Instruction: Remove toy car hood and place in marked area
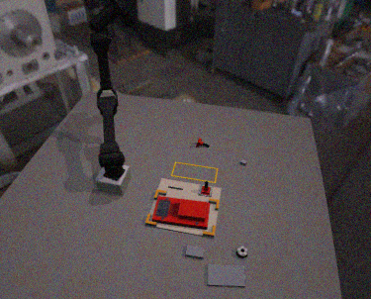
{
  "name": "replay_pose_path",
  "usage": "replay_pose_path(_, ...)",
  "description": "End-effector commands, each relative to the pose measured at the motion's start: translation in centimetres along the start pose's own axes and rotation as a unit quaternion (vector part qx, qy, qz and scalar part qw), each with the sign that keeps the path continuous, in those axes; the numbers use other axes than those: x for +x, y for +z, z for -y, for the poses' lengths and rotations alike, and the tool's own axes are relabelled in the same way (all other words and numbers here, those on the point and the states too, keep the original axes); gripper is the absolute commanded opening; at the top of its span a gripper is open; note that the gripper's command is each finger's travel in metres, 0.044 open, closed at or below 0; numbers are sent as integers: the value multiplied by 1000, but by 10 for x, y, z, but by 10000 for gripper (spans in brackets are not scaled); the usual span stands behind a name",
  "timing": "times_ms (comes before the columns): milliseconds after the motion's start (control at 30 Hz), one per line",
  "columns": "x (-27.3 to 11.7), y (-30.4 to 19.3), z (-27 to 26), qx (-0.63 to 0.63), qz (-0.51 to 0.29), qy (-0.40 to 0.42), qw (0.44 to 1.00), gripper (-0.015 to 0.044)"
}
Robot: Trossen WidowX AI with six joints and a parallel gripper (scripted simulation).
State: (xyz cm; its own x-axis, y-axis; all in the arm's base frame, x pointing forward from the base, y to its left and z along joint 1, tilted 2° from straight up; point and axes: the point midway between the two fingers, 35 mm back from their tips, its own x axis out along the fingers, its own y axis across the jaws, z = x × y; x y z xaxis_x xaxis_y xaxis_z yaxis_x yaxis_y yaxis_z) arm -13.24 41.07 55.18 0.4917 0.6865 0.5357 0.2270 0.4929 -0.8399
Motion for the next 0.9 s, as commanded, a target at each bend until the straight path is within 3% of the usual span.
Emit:
replay_pose_path(0,0,0,1,2,0,-1,1000,246)
replay_pose_path(267,-12,-28,61,67,0,-65,996,440)
replay_pose_path(533,-24,-97,135,137,-35,-128,982,440)
replay_pose_path(867,-51,-223,212,252,-106,-203,940,440)
